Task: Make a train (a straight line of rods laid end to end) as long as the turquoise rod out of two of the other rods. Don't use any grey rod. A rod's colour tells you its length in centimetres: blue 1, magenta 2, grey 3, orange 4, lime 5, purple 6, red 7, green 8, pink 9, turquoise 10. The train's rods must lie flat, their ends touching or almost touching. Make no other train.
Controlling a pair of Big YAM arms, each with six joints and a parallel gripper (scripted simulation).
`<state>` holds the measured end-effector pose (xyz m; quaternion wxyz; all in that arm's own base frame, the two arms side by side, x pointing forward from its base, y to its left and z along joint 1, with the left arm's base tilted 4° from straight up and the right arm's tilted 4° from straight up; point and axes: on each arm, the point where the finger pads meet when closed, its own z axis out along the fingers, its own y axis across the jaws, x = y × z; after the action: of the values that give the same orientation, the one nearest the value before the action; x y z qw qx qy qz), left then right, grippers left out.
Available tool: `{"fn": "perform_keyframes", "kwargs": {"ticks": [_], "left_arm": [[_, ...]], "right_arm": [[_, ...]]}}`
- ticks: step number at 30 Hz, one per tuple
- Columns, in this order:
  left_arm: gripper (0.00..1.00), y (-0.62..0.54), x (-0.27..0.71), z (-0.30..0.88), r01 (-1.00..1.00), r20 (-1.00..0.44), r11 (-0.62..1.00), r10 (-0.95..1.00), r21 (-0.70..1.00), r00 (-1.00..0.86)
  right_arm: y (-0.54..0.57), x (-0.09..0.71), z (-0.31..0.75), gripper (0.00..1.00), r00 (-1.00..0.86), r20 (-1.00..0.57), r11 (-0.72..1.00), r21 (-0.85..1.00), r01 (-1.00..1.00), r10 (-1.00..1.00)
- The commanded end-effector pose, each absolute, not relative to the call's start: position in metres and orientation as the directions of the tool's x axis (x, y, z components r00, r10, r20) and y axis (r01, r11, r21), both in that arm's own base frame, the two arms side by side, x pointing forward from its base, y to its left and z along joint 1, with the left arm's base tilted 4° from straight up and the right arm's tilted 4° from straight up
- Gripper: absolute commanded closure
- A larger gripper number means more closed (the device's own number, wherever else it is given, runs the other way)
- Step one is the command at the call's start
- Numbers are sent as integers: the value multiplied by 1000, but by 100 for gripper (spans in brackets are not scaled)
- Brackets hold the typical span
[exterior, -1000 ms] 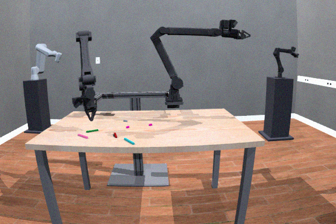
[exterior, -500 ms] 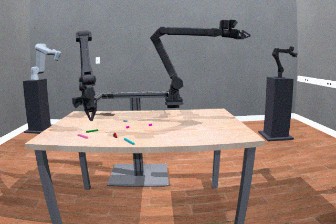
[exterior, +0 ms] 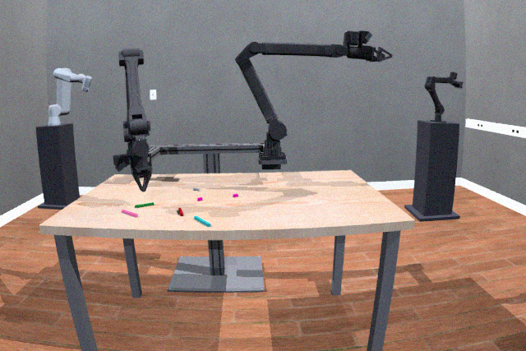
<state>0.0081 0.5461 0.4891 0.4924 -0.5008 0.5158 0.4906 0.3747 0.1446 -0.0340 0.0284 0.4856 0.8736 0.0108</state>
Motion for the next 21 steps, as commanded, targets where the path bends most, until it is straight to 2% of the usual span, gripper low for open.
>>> {"fn": "perform_keyframes", "kwargs": {"ticks": [1,21], "left_arm": [[0,542,5,505,-1000,-1000,8,8,0,0],[0,542,5,505,-1000,-1000,8,8,0,0]], "right_arm": [[147,377,-41,77,-537,-39,539,53,841,842],[143,379,-69,77,-531,-39,532,53,845,847]]}}
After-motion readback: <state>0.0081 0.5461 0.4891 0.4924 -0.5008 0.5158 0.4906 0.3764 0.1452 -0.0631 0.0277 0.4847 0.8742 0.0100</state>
